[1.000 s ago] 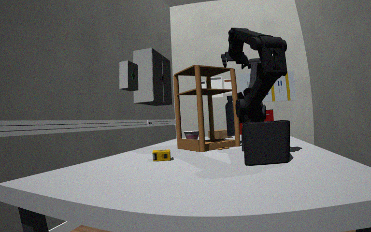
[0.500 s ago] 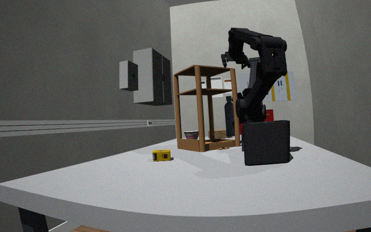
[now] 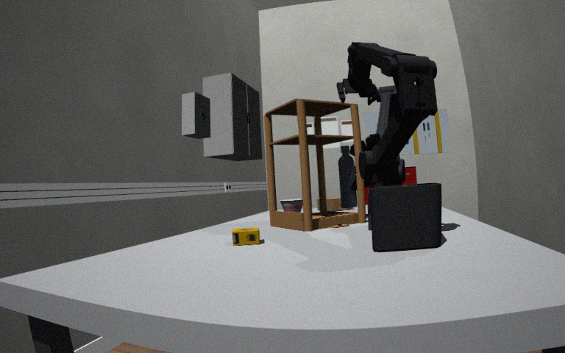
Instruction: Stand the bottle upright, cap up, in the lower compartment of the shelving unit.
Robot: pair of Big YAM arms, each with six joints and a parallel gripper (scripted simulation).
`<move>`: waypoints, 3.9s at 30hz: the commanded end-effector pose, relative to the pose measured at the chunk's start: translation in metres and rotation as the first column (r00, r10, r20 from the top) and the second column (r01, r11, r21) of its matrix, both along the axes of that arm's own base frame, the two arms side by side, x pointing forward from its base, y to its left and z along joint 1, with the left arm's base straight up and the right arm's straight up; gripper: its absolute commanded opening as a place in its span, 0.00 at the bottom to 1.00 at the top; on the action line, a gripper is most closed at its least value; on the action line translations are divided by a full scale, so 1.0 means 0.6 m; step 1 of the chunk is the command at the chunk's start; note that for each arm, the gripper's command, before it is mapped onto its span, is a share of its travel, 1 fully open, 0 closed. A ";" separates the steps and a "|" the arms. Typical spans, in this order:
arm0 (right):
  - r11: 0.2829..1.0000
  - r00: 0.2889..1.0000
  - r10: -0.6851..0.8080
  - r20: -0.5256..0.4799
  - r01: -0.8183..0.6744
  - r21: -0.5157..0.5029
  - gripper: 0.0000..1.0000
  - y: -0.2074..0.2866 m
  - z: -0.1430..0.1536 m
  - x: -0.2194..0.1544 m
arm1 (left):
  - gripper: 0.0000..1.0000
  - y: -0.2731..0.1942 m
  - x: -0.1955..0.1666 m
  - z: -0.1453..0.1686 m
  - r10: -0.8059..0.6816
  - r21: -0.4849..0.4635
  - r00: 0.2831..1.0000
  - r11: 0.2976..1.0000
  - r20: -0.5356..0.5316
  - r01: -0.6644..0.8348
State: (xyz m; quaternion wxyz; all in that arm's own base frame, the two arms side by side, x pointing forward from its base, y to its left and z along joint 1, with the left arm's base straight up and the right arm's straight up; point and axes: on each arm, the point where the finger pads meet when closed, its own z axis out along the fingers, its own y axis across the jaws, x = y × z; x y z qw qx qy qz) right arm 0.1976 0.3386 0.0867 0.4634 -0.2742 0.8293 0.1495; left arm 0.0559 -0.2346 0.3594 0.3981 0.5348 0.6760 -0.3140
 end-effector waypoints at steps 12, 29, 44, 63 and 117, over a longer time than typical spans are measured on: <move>0.993 0.998 -0.005 0.055 -0.001 0.120 0.53 0.104 0.069 0.088 | 1.00 0.000 0.000 0.019 0.002 -0.021 1.000 1.000 0.004 -0.001; 0.990 0.998 0.002 0.062 -0.011 0.138 0.53 0.126 0.077 0.106 | 1.00 0.000 0.000 0.019 0.002 -0.021 1.000 1.000 0.004 -0.001; 0.994 0.999 -0.013 0.052 0.008 0.112 0.53 0.105 0.023 0.111 | 1.00 0.000 0.000 0.019 0.002 -0.021 1.000 1.000 0.004 -0.001; 0.997 1.000 -0.005 0.027 0.003 0.071 0.53 0.091 -0.001 0.095 | 1.00 0.000 0.000 0.019 0.002 -0.021 1.000 1.000 0.004 -0.001; 0.903 0.851 0.420 0.315 -0.356 -0.242 0.87 -0.047 0.124 -0.053 | 1.00 0.000 0.000 0.019 0.002 -0.021 1.000 1.000 0.004 -0.001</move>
